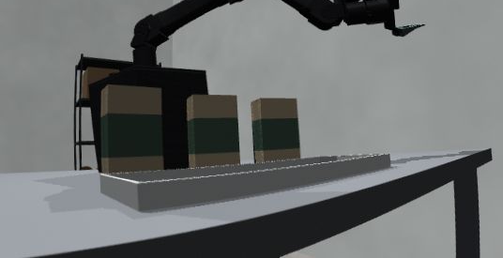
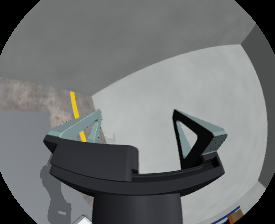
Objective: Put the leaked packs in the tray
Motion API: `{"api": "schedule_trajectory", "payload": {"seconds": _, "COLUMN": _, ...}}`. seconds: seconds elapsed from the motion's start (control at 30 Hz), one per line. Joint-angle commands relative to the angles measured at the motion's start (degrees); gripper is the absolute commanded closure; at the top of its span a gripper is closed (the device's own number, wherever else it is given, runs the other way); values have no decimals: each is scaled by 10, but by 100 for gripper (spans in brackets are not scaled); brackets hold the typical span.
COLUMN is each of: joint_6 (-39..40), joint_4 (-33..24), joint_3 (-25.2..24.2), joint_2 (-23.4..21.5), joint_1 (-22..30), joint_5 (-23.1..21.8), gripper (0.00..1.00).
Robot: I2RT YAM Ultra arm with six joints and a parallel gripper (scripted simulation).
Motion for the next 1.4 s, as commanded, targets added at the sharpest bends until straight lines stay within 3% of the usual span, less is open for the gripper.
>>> {"api": "schedule_trajectory", "payload": {"seconds": 0.0, "joint_6": 3, "joint_4": 7, "joint_3": 9, "joint_2": -18, "joint_1": 3, "joint_5": -1, "gripper": 0}}
{"api": "schedule_trajectory", "payload": {"seconds": 0.53, "joint_6": 3, "joint_4": 7, "joint_3": 9, "joint_2": -18, "joint_1": 3, "joint_5": -1, "gripper": 0}}
{"api": "schedule_trajectory", "payload": {"seconds": 0.7, "joint_6": -11, "joint_4": -21, "joint_3": -16, "joint_2": -24, "joint_1": -18, "joint_5": 0, "gripper": 0}}
{"api": "schedule_trajectory", "payload": {"seconds": 1.03, "joint_6": -78, "joint_4": -160, "joint_3": -89, "joint_2": -91, "joint_1": -133, "joint_5": -1, "gripper": 0}}
{"api": "schedule_trajectory", "payload": {"seconds": 1.1, "joint_6": -78, "joint_4": -160, "joint_3": -89, "joint_2": -91, "joint_1": -133, "joint_5": -1, "gripper": 0}}
{"api": "schedule_trajectory", "payload": {"seconds": 1.17, "joint_6": -109, "joint_4": -222, "joint_3": -127, "joint_2": -125, "joint_1": -189, "joint_5": -6, "gripper": 0}}
{"api": "schedule_trajectory", "payload": {"seconds": 1.37, "joint_6": -160, "joint_4": -324, "joint_3": -198, "joint_2": -187, "joint_1": -273, "joint_5": -6, "gripper": 0}}
